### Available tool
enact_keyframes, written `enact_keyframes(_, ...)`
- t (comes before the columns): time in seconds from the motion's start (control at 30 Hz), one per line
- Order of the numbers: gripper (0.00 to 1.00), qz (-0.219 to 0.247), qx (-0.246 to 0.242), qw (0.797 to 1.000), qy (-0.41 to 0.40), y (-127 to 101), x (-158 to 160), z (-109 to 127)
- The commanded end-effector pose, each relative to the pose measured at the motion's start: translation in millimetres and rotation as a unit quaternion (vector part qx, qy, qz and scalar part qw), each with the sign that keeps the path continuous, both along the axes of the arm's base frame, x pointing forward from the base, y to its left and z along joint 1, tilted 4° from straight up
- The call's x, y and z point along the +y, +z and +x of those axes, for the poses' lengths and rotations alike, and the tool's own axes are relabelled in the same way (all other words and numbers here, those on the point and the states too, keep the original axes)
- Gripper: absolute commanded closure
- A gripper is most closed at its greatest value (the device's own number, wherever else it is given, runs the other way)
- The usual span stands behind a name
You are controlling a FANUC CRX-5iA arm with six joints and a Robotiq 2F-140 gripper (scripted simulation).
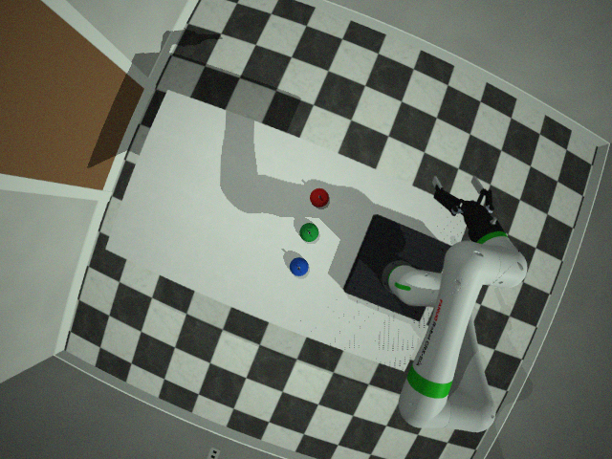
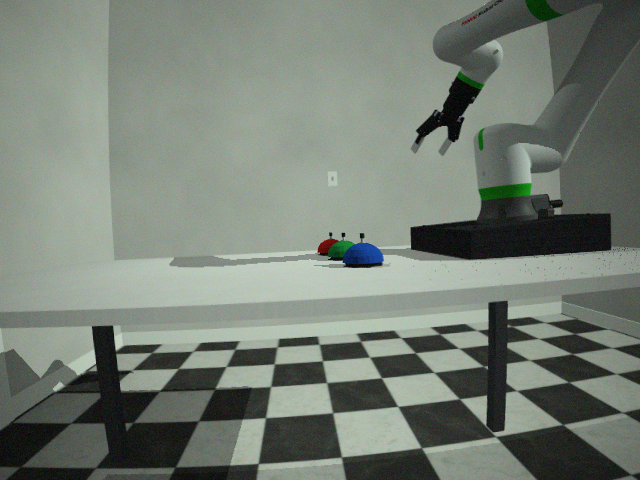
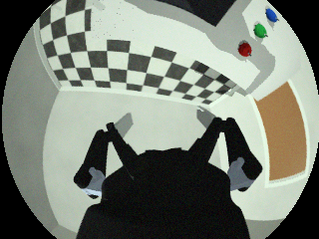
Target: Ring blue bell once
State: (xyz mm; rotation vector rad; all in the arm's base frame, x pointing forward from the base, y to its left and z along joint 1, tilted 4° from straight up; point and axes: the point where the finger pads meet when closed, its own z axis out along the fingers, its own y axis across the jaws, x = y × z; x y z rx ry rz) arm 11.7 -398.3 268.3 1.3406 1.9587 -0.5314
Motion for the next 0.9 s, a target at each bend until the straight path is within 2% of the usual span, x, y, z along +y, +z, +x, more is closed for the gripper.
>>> enact_keyframes(0.0, 0.00, 0.000, 0.000, 1.000, 0.000, 0.3, -0.1, 0.0)
enact_keyframes(0.63, 0.00, 0.001, -0.001, 1.000, 0.000, 0.0, -0.1, 1.2)
enact_keyframes(0.77, 0.00, 0.013, -0.011, 1.000, 0.004, -2.6, -0.3, 13.7)
enact_keyframes(0.87, 0.00, 0.036, -0.027, 0.999, 0.010, -7.3, 0.4, 36.3)
